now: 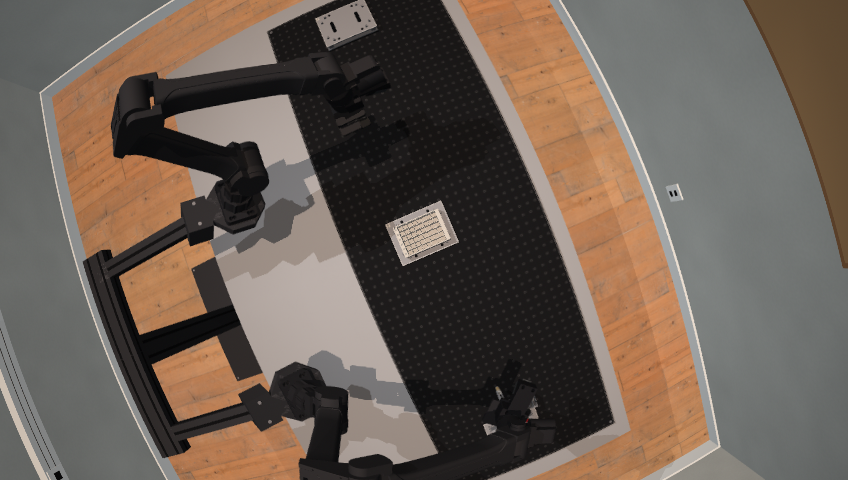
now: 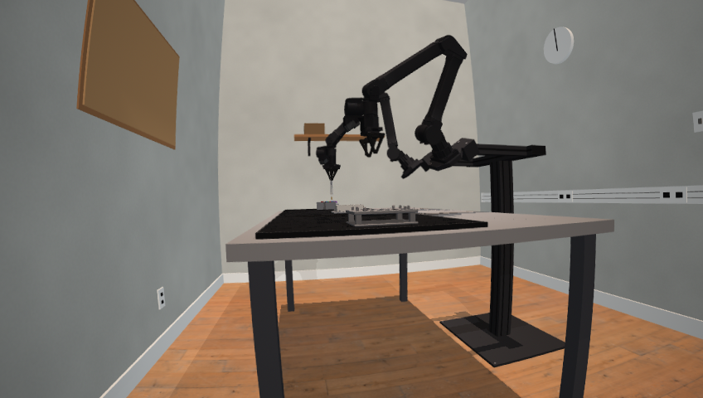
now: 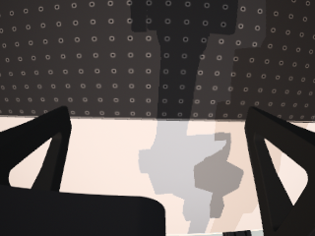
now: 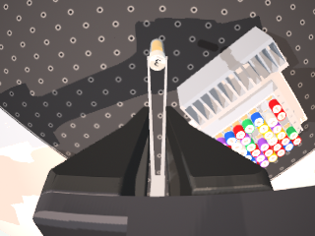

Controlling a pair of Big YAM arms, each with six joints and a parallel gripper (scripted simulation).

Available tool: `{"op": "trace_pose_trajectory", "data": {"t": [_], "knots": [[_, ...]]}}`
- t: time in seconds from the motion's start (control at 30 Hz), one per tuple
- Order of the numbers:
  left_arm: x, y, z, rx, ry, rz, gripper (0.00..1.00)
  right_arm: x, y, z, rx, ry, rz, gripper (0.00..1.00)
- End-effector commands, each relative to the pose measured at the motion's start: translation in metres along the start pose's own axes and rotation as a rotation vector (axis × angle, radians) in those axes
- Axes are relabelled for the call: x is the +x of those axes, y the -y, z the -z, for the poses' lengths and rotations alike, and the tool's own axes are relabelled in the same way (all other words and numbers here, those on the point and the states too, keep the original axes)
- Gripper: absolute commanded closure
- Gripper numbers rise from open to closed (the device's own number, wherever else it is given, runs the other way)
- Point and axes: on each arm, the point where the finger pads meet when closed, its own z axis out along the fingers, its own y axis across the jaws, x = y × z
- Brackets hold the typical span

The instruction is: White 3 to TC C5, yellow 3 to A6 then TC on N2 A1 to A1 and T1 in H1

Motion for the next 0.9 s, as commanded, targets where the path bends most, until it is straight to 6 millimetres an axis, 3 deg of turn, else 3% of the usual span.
{"op": "trace_pose_trajectory", "data": {"t": [0.0,0.3,0.4,0.47,0.87], "knots": [[-0.012,-0.002,0.008,0.002,0.028,-0.007,0.0,-0.01,0.002,0.009,0.036,0.017,-0.006,0.91],[-0.012,-0.002,0.008,0.002,0.028,-0.007,0.0,-0.02,-0.009,0.009,0.035,0.018,-0.007,0.91],[-0.012,-0.002,0.008,0.002,0.028,-0.007,0.0,-0.023,-0.001,0.005,0.036,0.017,-0.009,0.91],[-0.012,-0.002,0.008,0.002,0.028,-0.007,0.0,-0.023,-0.014,0.005,0.027,0.015,-0.008,0.91],[-0.012,-0.002,0.008,0.002,0.028,-0.007,0.0,-0.037,-0.027,0.008,0.035,0.021,-0.009,0.91]]}}
